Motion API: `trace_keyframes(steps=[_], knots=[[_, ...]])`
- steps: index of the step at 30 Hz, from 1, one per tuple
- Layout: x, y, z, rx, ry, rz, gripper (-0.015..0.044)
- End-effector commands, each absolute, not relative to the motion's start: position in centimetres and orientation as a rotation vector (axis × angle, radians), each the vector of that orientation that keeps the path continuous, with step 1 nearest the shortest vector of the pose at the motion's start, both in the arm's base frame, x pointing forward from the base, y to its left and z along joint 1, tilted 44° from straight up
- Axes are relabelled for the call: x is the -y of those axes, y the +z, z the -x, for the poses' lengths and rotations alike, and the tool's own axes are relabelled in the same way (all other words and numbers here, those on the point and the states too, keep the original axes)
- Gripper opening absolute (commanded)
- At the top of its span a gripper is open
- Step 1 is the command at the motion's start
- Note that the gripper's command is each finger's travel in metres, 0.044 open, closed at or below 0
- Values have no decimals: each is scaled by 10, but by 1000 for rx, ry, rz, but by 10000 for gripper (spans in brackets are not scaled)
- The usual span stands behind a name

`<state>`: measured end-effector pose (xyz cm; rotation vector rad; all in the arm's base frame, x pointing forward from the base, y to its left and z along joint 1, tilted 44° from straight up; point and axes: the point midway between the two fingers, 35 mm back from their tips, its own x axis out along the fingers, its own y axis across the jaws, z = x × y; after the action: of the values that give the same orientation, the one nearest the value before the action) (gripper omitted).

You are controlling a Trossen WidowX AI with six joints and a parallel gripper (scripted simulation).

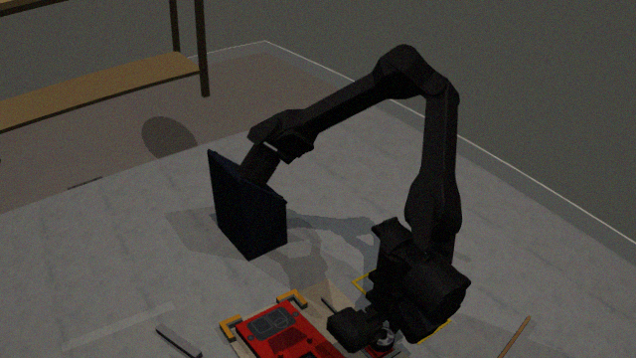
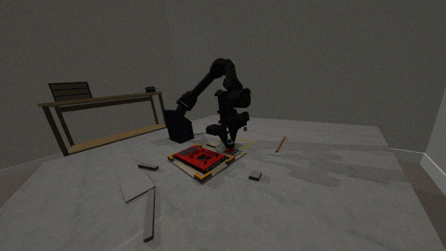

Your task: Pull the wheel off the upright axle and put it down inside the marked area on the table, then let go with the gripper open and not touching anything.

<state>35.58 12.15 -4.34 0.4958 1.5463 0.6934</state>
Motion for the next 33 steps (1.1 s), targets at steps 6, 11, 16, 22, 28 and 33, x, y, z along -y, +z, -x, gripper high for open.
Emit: trace_keyframes(steps=[6,11,16,22,28,33], knots=[[-120,-41,-356,-1546,695,-494,0],[-119,-40,-356,-1546,694,-494,0],[-117,-39,-357,-1546,694,-495,0],[-116,-38,-357,-1546,694,-495,0],[-115,-36,-357,-1546,694,-495,0],[-113,-35,-357,-1546,694,-495,0]])
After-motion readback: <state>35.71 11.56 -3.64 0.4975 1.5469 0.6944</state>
